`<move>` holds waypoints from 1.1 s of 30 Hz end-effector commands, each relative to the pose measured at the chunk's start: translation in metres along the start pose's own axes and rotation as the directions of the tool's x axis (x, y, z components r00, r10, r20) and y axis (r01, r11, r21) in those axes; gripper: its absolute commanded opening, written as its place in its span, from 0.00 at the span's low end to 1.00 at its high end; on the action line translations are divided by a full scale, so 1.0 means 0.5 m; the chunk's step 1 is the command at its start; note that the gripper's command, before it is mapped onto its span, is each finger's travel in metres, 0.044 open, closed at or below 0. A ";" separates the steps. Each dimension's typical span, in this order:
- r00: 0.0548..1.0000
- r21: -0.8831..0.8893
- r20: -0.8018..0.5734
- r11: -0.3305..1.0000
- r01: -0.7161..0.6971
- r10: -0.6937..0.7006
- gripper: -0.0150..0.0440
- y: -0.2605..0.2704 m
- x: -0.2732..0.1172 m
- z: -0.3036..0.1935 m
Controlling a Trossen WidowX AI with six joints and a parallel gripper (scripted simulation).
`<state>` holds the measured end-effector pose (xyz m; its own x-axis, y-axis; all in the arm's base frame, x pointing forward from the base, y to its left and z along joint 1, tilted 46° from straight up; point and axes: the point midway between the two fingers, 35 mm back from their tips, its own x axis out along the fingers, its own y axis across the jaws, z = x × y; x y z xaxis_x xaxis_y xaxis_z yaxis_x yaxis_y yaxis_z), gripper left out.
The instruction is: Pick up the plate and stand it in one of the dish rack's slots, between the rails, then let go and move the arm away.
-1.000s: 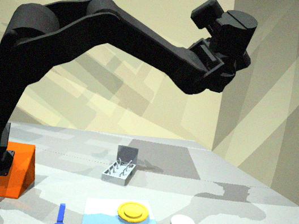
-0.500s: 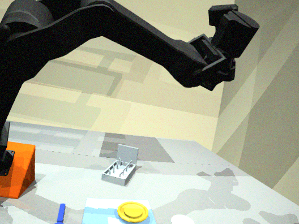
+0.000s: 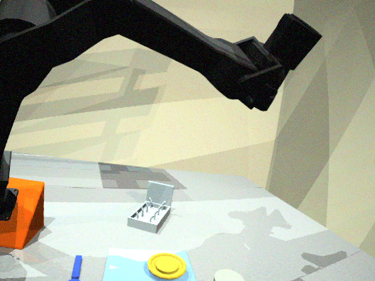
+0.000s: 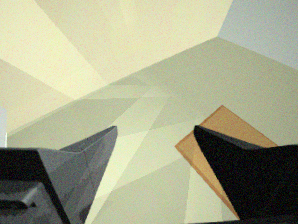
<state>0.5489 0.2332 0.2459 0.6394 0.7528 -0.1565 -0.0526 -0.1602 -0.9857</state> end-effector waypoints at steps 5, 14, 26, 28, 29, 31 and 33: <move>0.991 0.216 -0.064 0.971 -0.098 0.114 0.93 0.035 -0.007 -0.002; 0.954 0.467 -0.131 0.866 -0.179 0.268 0.93 0.087 -0.022 -0.005; 0.852 0.742 -0.202 0.643 -0.189 0.483 0.93 0.159 -0.064 -0.001; 0.828 0.779 -0.212 0.602 -0.177 0.518 0.93 0.170 -0.073 0.001; 0.816 0.796 -0.217 0.581 -0.170 0.536 0.93 0.176 -0.079 0.001; 0.790 0.828 -0.226 0.540 -0.153 0.570 0.93 0.187 -0.089 0.003; 0.762 0.855 -0.235 0.501 -0.133 0.603 0.93 0.198 -0.100 0.006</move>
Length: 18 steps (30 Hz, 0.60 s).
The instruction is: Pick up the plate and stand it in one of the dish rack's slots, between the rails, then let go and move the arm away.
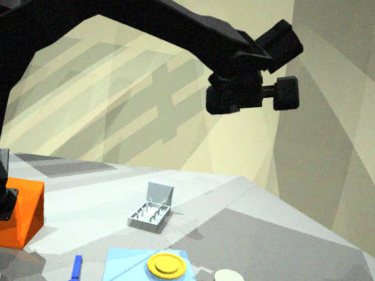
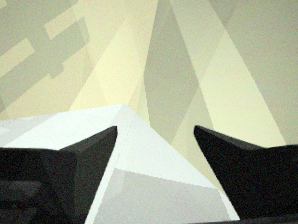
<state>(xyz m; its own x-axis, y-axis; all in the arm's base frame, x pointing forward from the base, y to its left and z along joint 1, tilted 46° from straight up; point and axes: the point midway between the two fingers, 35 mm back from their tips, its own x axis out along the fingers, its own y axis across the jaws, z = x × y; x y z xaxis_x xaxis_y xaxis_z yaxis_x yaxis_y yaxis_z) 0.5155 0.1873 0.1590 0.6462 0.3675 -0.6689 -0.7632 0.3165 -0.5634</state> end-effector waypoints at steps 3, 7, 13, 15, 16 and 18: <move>0.993 0.138 -0.114 0.990 -0.021 0.037 0.93 0.024 -0.015 -0.032; 0.977 0.236 -0.201 0.972 -0.021 0.070 0.93 0.044 -0.026 -0.057; 0.936 0.367 -0.331 0.930 0.012 0.118 0.93 0.074 -0.051 -0.094; 0.917 0.406 -0.375 0.913 0.033 0.134 0.93 0.084 -0.062 -0.107; 0.907 0.424 -0.396 0.904 0.045 0.141 0.93 0.089 -0.067 -0.113; 0.885 0.457 -0.439 0.887 0.071 0.155 0.93 0.098 -0.079 -0.126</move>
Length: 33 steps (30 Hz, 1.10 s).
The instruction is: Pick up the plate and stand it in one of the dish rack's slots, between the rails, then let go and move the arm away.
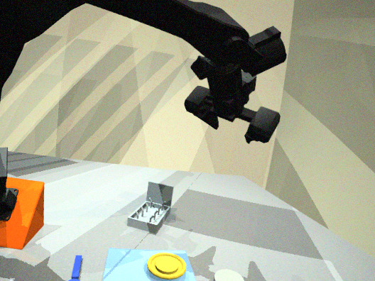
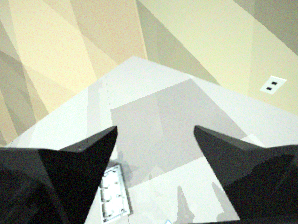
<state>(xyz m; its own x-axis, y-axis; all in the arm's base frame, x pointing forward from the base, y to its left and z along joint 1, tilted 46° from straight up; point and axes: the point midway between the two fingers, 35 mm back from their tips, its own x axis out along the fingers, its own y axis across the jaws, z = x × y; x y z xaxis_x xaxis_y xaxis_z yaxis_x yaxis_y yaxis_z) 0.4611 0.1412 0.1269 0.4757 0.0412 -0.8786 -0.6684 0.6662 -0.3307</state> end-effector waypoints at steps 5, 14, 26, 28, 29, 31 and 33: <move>0.983 0.158 -0.182 0.985 0.061 -0.032 0.93 0.008 -0.026 -0.069; 0.913 0.295 -0.400 0.931 0.214 -0.084 0.93 0.015 -0.073 -0.154; 0.737 0.331 -0.645 0.796 0.507 -0.201 0.93 0.007 -0.170 -0.255; 0.699 0.320 -0.678 0.764 0.560 -0.228 0.93 0.004 -0.191 -0.269; 0.679 0.313 -0.693 0.748 0.585 -0.242 0.93 0.002 -0.201 -0.276; 0.653 0.301 -0.711 0.726 0.619 -0.261 0.93 -0.001 -0.215 -0.285; 0.650 0.300 -0.713 0.723 0.623 -0.264 0.93 -0.002 -0.217 -0.286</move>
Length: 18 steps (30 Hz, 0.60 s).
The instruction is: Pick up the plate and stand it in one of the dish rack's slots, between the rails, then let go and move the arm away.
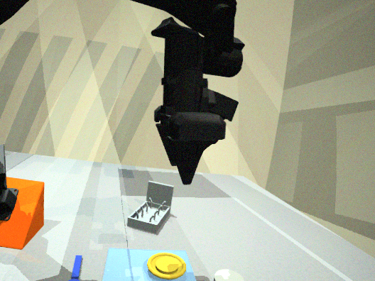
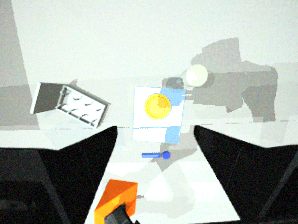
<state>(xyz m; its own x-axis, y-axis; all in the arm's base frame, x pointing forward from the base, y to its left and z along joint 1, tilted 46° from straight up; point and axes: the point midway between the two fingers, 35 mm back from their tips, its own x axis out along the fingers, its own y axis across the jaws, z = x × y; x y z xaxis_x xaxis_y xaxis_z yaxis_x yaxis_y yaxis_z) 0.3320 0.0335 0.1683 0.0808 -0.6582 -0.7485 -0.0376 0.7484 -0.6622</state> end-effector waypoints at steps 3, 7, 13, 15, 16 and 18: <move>1.000 0.021 -0.012 0.999 0.026 -0.026 0.93 -0.010 0.007 -0.007; 0.998 0.030 -0.059 0.999 0.036 -0.035 0.93 -0.008 0.094 -0.004; 0.990 0.040 -0.126 0.997 0.072 -0.067 0.93 -0.021 0.221 -0.020; 0.989 0.040 -0.127 0.996 0.074 -0.068 0.93 -0.022 0.224 -0.020; 0.989 0.040 -0.127 0.996 0.074 -0.068 0.93 -0.022 0.224 -0.020; 0.990 0.040 -0.127 0.996 0.074 -0.068 0.93 -0.022 0.229 -0.021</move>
<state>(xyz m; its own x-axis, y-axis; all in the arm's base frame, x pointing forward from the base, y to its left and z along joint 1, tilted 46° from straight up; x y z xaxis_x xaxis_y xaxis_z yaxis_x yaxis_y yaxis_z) 0.3314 -0.0495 0.0917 -0.0507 -0.7073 -0.7051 0.0164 0.7053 -0.7087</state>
